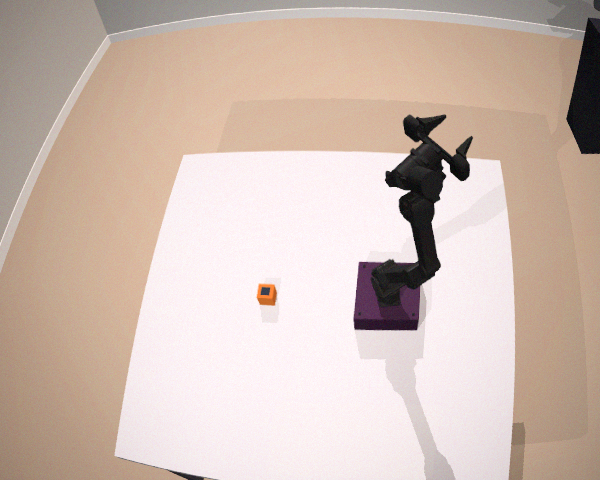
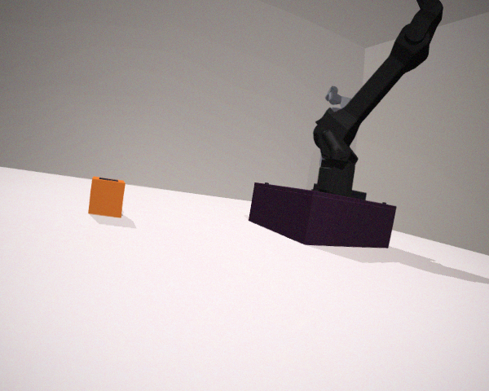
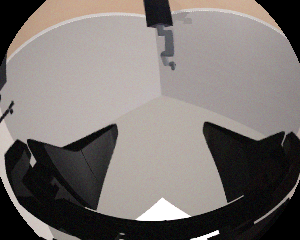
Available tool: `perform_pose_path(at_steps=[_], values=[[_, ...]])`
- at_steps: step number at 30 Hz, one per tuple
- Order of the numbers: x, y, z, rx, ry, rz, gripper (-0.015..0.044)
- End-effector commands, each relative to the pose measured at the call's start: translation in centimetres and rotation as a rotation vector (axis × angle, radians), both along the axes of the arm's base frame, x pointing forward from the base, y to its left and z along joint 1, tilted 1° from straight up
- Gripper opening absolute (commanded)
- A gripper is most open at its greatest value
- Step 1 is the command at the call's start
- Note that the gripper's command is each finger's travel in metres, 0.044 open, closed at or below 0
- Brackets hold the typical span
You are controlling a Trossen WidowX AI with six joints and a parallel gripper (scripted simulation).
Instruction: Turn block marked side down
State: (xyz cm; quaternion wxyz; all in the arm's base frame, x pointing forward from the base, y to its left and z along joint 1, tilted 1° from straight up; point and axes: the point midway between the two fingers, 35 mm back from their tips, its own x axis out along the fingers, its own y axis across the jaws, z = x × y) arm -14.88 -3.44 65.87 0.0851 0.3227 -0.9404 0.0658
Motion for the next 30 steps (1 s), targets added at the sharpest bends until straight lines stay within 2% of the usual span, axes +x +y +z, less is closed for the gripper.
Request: perform_pose_path(at_steps=[1, 4, 6, 16, 23, 30], values=[[0.1, -0.1, 0.0, 0.005, 0.007, 0.000, 0.0426], [1.0, -1.4, 0.3, 0.081, 0.101, 0.007, 0.0440], [2.5, -3.7, 0.5, 0.164, 0.196, 0.036, 0.0440], [11.9, -14.2, -0.7, 0.511, 0.691, 0.197, 0.0440], [20.7, -20.4, -4.1, 0.700, 1.095, 0.336, 0.0440], [29.4, -23.8, -9.2, 0.822, 1.482, 0.464, 0.0440]])
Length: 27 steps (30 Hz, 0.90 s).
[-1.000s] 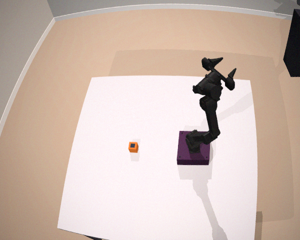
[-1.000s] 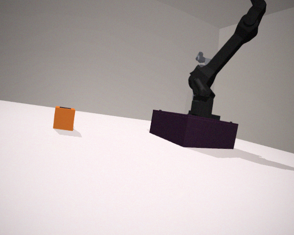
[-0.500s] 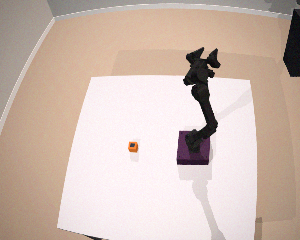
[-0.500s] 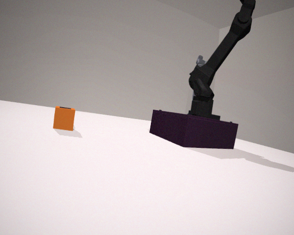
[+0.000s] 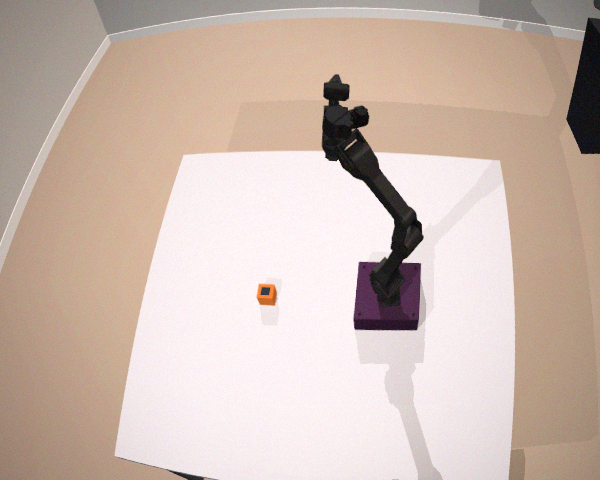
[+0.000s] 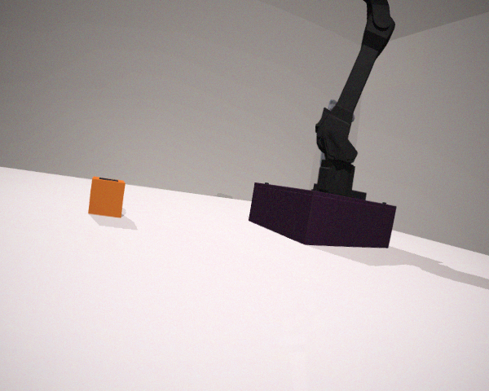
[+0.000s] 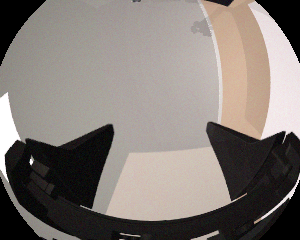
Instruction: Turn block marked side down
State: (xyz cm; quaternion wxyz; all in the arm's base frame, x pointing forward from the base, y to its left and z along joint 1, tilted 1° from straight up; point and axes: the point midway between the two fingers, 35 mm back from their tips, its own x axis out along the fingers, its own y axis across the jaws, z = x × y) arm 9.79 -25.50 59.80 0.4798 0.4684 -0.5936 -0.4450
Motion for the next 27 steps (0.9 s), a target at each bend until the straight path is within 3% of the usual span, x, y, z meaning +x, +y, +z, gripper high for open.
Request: perform_pose_path(at_steps=[1, 13, 27], values=[[5.8, -2.0, -3.6, 0.092, 0.235, 0.117, 0.0440], [19.7, -2.6, -15.6, 0.244, 0.932, 0.489, 0.0440], [29.7, 4.6, -33.3, 0.284, 1.741, 1.057, 0.0440]])
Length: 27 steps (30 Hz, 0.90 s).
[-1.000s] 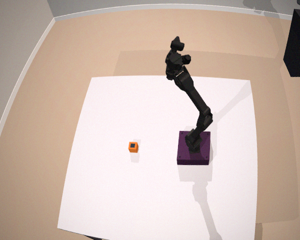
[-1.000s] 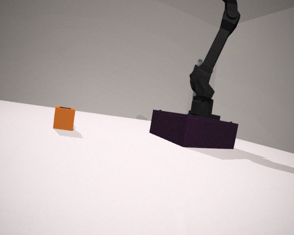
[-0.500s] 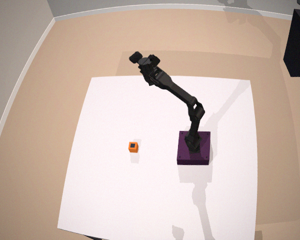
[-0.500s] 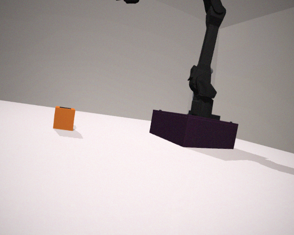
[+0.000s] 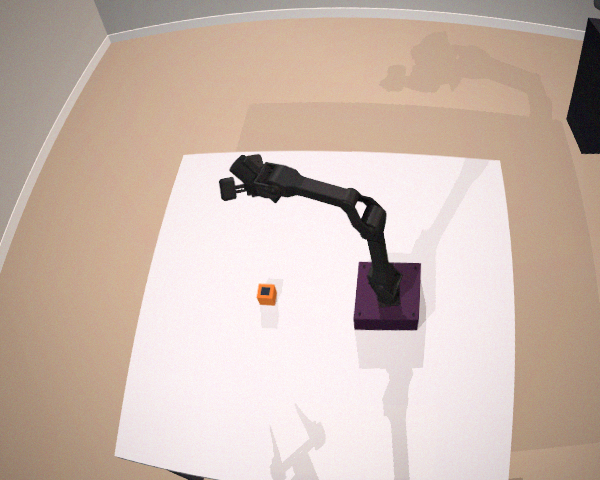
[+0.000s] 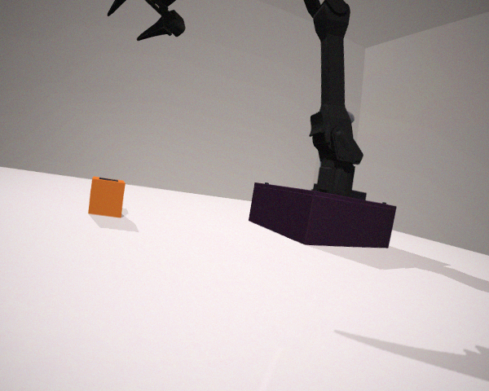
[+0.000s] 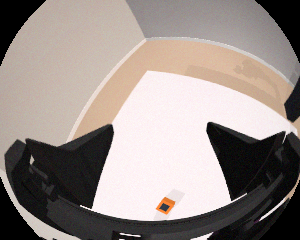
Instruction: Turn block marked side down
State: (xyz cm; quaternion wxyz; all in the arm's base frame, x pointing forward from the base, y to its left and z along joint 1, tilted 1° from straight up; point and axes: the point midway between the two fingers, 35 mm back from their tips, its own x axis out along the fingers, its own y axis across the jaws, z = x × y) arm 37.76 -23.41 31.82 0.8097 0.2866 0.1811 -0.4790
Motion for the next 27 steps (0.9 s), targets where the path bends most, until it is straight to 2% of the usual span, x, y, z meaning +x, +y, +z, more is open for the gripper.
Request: perform_pose_path(at_steps=[1, 7, 14, 17, 25, 27], values=[[2.0, 3.2, -6.6, 0.060, 0.263, 0.229, 0.0440], [2.8, 8.5, -14.5, 0.150, 0.578, 0.569, 0.0440], [1.1, 15.5, -22.5, 0.294, 0.897, 1.001, 0.0440], [0.8, 16.9, -23.7, 0.323, 0.944, 1.078, 0.0440], [0.9, 16.6, -23.7, 0.323, 0.944, 1.078, 0.0440], [1.0, 16.5, -24.8, 0.323, 0.944, 1.078, 0.0440]])
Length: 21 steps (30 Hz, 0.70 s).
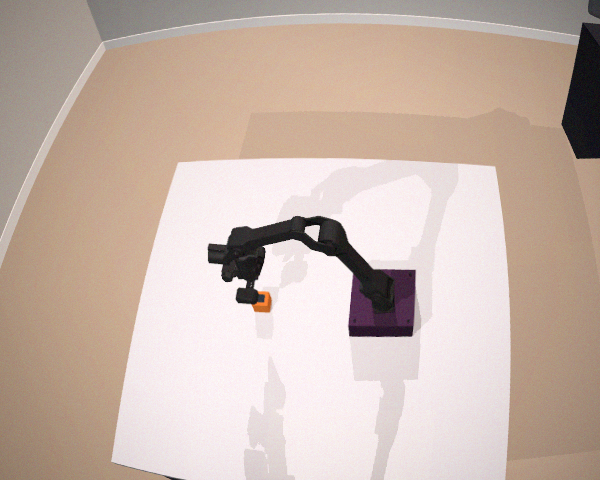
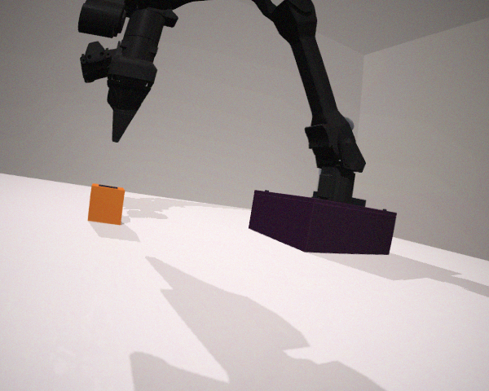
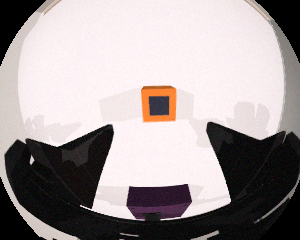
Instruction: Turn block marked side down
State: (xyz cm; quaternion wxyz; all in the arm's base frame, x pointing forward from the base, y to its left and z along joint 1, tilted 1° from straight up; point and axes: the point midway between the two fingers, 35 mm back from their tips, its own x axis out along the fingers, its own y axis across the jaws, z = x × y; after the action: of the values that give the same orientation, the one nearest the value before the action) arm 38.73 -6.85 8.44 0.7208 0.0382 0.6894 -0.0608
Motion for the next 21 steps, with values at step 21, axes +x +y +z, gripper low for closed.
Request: perform_pose_path(at_steps=[21], values=[[0.2, -0.3, -5.7, 0.008, 0.014, 0.011, 0.0440]])
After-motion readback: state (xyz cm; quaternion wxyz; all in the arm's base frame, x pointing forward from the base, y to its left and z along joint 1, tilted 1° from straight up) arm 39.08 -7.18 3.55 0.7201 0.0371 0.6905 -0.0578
